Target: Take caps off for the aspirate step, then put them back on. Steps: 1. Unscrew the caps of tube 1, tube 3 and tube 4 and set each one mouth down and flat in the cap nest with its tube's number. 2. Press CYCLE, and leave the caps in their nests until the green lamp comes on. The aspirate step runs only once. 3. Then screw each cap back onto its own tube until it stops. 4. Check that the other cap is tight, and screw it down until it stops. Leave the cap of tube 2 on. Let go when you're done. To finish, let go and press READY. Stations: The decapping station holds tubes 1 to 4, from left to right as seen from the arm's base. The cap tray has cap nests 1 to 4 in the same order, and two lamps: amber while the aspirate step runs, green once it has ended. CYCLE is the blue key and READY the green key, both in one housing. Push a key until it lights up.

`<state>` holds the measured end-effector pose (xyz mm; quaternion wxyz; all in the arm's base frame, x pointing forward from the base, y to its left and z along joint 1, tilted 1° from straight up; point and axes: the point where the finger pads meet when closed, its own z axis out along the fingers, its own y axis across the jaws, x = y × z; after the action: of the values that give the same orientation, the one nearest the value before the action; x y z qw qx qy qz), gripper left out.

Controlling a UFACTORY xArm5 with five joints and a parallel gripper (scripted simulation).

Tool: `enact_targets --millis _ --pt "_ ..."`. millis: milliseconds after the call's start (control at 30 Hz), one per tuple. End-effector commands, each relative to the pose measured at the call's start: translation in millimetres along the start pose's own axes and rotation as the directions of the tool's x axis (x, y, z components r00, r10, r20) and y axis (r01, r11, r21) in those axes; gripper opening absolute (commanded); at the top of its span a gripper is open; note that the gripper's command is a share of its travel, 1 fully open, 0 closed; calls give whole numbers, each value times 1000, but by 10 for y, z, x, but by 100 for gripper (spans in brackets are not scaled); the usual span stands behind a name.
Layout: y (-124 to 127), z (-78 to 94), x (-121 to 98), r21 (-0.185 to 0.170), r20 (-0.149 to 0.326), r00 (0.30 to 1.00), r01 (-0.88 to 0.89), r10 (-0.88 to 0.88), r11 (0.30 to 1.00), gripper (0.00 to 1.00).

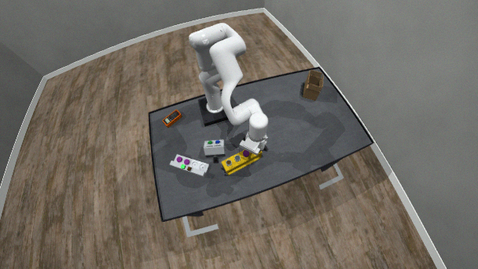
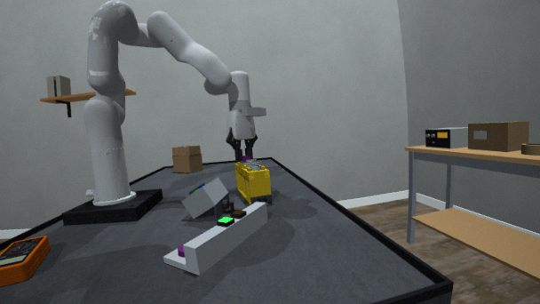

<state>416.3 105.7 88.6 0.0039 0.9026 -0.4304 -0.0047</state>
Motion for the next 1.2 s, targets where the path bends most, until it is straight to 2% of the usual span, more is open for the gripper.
enact_targets --millis 0,167,200,667,800,867,933,1033,1167 --pt "-10 -12 5 7 6 986 167 -167 986 46" --pt "-10 -12 5 7 6 986 167 -167 986 46" --pt "-10 -12 5 7 6 986 167 -167 986 0" --pt "-10 -12 5 7 6 986 167 -167 986 0" --pt "-10 -11 5 5 7 999 -32 32 999 0" --pt "-10 -11 5 5 7 999 -32 32 999 0" --pt "-10 -10 5 5 8 991 -132 132 991 0" --pt "-10 -9 5 3 8 960 -279 279 960 0" --pt "-10 -8 5 2 9 886 -464 464 886 0"
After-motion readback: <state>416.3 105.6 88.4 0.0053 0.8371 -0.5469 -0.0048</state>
